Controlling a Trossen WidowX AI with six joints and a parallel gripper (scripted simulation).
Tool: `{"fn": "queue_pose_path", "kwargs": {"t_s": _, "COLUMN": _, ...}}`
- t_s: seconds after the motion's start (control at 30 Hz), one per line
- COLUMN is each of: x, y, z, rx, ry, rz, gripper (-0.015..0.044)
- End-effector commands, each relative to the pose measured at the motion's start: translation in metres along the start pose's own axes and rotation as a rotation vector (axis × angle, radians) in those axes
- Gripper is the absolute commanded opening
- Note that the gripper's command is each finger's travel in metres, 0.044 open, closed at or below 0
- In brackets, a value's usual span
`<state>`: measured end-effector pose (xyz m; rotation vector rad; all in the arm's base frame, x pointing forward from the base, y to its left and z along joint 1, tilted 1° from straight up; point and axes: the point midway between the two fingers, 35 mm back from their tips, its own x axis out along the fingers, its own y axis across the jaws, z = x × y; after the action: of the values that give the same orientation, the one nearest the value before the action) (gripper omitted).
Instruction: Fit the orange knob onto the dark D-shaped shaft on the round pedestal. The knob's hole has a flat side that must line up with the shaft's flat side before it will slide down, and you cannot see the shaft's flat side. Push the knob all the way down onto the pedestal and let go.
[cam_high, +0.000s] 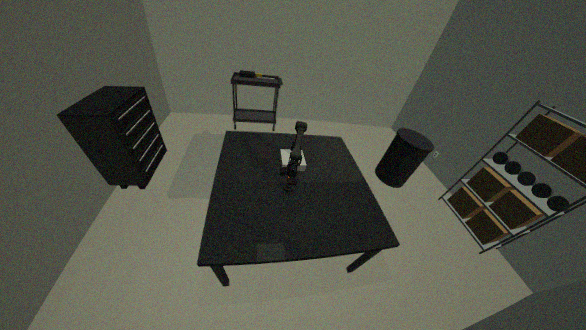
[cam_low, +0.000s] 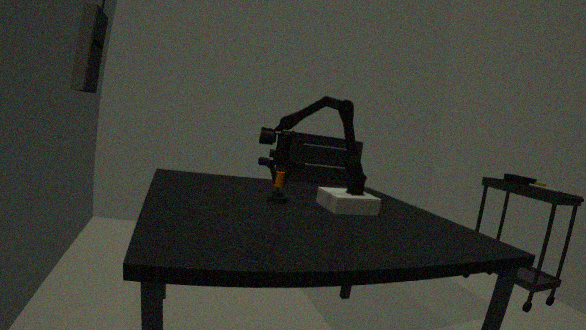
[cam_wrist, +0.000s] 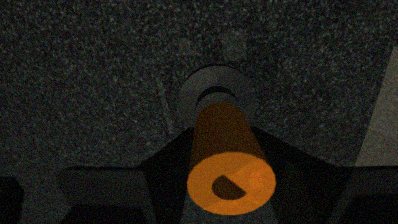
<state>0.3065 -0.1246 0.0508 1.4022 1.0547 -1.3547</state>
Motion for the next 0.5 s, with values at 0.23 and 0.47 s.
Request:
{"fn": "queue_pose_path", "kwargs": {"t_s": 0.23, "x": 0.0026, "y": 0.0003, "z": 0.0000, "rx": 0.069, "ry": 0.000, "rz": 0.004, "gripper": 0.0000}}
{"fn": "queue_pose_path", "kwargs": {"t_s": 0.47, "x": 0.0030, "y": 0.0000, "z": -0.0002, "rx": 0.069, "ry": 0.000, "rz": 0.004, "gripper": 0.0000}}
